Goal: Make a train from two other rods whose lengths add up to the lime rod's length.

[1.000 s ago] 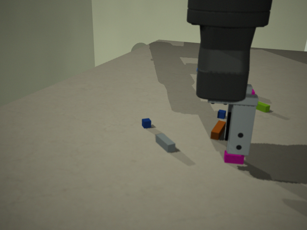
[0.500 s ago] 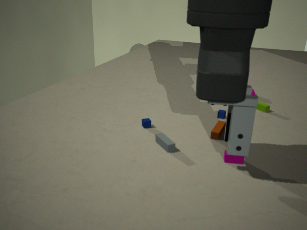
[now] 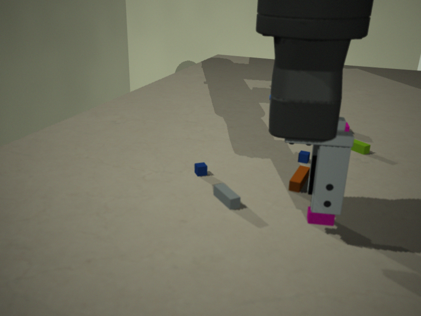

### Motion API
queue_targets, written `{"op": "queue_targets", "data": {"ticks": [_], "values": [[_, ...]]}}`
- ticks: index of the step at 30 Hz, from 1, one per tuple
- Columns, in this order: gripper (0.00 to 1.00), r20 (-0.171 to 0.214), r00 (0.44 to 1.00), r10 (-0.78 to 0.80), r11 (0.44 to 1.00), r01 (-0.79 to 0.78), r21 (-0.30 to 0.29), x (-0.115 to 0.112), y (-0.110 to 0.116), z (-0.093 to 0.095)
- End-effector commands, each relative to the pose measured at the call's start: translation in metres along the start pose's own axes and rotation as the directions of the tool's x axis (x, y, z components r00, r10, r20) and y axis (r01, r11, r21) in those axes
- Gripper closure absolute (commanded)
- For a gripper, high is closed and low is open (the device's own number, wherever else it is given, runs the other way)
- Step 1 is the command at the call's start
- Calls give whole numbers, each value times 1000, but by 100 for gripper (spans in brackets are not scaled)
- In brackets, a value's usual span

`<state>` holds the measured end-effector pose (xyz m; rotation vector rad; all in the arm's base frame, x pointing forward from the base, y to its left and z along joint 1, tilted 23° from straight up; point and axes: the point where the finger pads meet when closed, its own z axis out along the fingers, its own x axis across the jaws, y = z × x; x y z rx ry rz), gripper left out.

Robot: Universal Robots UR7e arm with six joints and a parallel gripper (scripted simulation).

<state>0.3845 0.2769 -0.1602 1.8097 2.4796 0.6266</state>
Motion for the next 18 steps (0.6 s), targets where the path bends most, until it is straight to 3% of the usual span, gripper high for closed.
{"op": "queue_targets", "data": {"ticks": [1,18], "values": [[46,0,1000,0,1000,0,-1,0,0,0],[46,0,1000,0,1000,0,-1,0,0,2]]}}
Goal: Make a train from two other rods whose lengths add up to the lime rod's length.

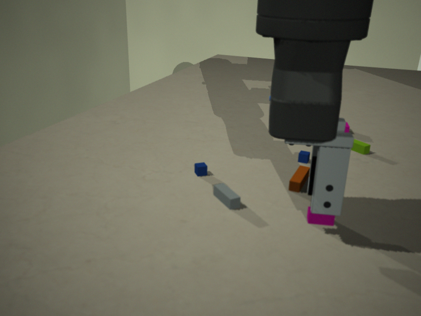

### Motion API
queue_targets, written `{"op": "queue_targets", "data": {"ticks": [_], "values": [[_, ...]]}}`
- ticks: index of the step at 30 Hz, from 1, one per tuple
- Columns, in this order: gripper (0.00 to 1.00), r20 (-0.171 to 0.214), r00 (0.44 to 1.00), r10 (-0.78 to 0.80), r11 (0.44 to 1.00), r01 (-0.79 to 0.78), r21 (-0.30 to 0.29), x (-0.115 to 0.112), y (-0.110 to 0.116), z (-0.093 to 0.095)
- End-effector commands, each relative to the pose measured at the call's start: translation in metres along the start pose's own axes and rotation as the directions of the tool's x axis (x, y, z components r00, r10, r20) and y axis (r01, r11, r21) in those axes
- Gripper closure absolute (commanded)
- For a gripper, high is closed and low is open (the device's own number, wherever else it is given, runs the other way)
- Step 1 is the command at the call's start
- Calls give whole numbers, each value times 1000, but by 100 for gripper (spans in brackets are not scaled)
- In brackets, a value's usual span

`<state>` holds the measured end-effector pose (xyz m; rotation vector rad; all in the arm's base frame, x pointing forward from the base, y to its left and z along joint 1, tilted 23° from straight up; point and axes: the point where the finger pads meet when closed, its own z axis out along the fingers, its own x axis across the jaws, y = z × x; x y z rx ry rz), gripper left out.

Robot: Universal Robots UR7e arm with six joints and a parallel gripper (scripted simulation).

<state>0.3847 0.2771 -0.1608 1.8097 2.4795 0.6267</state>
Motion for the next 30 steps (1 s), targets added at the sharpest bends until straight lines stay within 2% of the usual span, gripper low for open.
{"op": "queue_targets", "data": {"ticks": [1,12,30], "values": [[46,0,1000,0,1000,0,-1,0,0,2],[46,0,1000,0,1000,0,-1,0,0,12],[46,0,1000,0,1000,0,-1,0,0,16]]}}
